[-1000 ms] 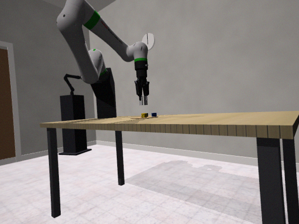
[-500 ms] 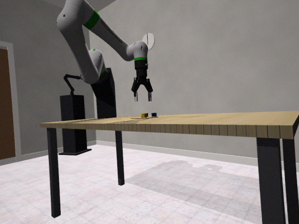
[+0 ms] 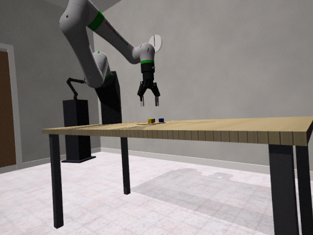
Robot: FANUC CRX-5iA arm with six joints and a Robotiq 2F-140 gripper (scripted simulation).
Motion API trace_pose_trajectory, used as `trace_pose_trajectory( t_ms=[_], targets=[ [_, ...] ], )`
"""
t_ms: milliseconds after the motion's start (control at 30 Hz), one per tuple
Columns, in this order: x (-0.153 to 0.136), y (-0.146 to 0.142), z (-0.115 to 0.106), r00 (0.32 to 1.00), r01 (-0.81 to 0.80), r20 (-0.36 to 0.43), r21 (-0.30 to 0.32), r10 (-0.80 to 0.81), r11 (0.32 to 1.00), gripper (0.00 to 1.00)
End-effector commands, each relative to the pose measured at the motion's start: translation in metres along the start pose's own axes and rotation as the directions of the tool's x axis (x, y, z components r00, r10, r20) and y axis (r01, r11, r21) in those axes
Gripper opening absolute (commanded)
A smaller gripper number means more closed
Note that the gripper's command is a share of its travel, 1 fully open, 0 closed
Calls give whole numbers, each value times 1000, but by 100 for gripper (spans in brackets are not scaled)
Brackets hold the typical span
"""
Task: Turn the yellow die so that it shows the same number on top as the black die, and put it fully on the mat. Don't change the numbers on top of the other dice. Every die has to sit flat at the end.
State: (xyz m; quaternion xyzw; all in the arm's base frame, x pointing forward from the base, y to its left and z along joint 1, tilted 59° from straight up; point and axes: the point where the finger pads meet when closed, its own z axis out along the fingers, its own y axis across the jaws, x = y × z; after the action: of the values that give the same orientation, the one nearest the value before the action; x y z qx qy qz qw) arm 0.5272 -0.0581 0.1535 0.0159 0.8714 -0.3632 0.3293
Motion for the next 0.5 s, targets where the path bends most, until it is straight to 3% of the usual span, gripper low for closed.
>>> trace_pose_trajectory(
  t_ms=[0,333,467],
  targets=[
    [0,0,0,1000,-19,0,0,19,1000,100],
    [0,0,0,981,-195,0,0,195,981,100],
    [0,0,0,932,-364,0,0,364,932,100]
  ],
)
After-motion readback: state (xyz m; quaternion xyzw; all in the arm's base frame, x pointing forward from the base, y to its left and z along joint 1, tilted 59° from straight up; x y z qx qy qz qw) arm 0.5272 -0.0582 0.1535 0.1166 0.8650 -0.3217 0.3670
